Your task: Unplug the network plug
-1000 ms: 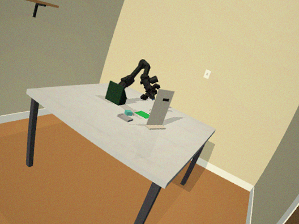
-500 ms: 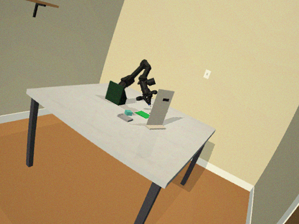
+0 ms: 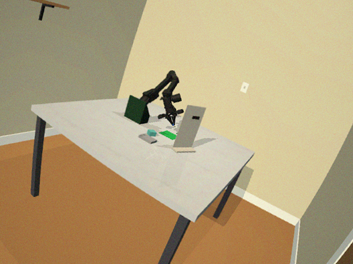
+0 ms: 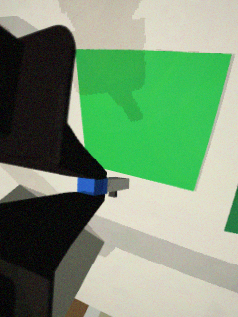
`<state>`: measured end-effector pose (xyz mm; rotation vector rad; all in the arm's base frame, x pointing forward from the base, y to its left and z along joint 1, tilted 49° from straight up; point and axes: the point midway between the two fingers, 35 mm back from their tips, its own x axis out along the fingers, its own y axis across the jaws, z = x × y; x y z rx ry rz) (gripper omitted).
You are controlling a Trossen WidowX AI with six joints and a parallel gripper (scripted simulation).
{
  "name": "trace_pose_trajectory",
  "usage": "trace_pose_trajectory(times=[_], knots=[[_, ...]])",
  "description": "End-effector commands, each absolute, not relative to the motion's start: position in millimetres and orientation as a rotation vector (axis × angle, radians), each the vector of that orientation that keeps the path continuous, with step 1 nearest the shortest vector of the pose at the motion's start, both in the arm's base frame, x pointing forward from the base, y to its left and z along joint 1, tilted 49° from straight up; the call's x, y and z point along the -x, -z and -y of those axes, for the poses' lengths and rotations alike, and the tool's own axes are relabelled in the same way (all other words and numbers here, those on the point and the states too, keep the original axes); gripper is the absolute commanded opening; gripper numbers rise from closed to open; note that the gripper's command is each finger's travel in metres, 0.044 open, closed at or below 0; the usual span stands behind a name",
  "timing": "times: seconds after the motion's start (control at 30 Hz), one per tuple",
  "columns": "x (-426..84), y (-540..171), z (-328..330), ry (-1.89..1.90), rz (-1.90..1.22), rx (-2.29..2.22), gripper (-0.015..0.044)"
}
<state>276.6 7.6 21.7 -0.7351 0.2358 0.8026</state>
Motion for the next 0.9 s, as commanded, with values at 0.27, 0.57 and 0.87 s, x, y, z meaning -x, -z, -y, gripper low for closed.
trace_pose_trajectory(times=[0.27, 0.57, 0.87], knots=[[-277.6, -14.2, -14.8, -0.813, -0.232, 0.738, 0.0000], [-279.4, -8.6, -19.9, -0.814, -0.234, 0.739, 0.0000], [-280.8, -3.3, -25.1, -0.815, -0.235, 0.739, 0.0000]])
